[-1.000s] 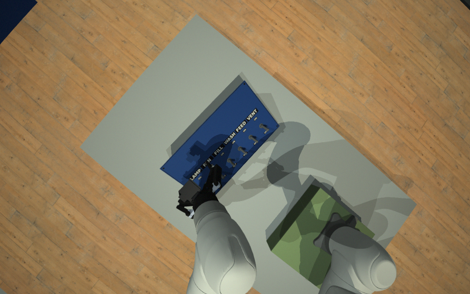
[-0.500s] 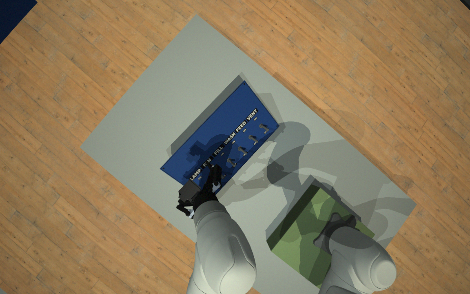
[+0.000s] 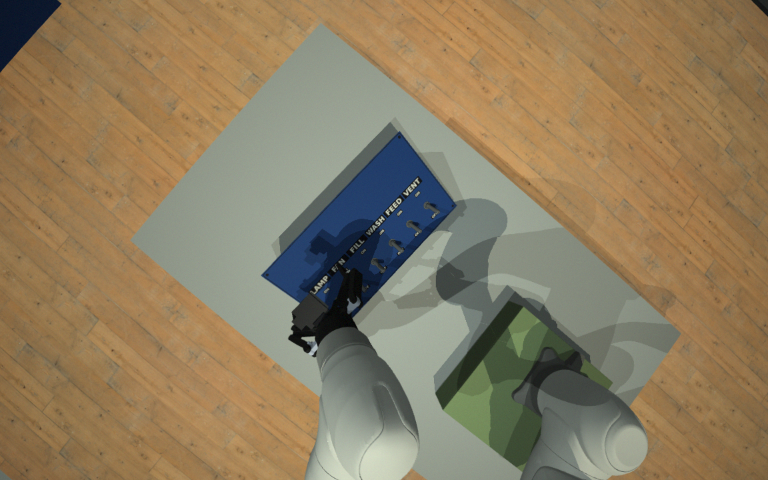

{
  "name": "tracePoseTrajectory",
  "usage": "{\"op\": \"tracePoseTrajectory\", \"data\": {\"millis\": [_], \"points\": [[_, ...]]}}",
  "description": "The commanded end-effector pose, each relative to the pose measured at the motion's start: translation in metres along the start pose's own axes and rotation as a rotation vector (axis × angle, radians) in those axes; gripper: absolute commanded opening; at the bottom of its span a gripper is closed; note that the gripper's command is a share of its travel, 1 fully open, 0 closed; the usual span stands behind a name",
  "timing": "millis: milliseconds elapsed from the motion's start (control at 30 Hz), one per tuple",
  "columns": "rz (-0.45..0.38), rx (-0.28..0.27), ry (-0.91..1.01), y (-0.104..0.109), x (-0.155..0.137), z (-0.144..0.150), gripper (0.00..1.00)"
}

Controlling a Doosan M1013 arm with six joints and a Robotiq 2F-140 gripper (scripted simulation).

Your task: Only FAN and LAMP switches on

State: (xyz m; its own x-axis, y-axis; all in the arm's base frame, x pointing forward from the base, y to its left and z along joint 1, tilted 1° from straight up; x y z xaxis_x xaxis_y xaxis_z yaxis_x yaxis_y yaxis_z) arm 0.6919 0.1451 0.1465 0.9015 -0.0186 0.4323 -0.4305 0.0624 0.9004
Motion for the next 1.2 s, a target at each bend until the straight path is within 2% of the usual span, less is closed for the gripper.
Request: {"op": "tracePoseTrajectory", "data": {"millis": [0, 233, 600, 933, 1167], "points": [[0.001, 0.001, 0.0, 0.001, 0.001, 0.002, 1.0], [0.001, 0.001, 0.0, 0.001, 0.0, 0.012, 1.0], [0.001, 0.001, 0.0, 0.001, -0.003, 0.05, 1.0], [0.001, 0.001, 0.0, 0.001, -0.004, 0.069, 1.0], [0.001, 0.001, 0.0, 0.001, -0.004, 0.071, 1.0]]}}
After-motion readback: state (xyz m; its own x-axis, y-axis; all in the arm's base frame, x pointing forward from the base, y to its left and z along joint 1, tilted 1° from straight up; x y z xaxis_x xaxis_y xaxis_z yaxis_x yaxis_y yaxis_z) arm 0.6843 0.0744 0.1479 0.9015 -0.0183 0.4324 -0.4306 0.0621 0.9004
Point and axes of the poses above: the point where the finger pads meet when closed, its own y axis back along the fingers, its own z axis across the jaws, x = y × z, the point moved 2 cm from there along y, back along the fingers, and after that the axes turned 4 degrees about y, right-handed, at the moved point
